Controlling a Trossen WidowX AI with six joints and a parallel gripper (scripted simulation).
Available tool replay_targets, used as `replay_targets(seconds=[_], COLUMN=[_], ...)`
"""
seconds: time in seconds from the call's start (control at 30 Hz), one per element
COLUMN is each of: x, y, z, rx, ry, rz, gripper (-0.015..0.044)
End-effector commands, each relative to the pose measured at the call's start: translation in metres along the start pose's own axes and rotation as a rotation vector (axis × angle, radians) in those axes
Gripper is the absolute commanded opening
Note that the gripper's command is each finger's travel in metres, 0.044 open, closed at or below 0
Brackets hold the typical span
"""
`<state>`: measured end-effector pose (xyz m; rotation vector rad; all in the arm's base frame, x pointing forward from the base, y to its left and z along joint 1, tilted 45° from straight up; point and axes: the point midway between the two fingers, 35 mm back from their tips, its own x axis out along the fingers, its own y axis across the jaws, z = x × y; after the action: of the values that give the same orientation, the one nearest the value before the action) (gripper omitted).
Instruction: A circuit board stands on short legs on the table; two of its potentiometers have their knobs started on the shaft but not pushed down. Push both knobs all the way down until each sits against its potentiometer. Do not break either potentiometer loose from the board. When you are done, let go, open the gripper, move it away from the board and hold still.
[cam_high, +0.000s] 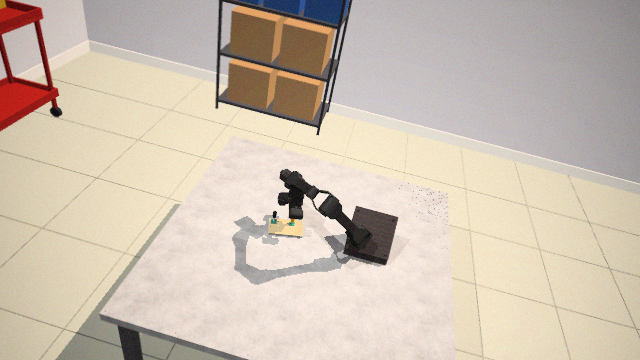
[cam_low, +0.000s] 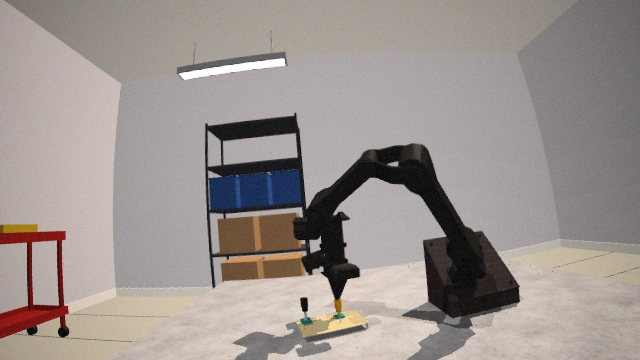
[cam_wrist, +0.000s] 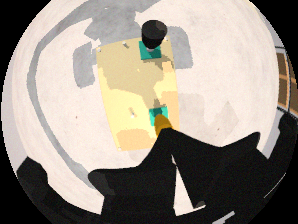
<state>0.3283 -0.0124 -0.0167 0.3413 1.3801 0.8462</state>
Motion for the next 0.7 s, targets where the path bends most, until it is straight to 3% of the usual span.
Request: replay_targets(seconds=[0.0,0.67], x=[0.009,0.011], y=[0.0014,0.0015], z=[0.0008,0.0008], rx=[-0.007,-0.007], ry=[0.007,0.007], rz=[0.008,0.008], gripper=[0.0,0.0])
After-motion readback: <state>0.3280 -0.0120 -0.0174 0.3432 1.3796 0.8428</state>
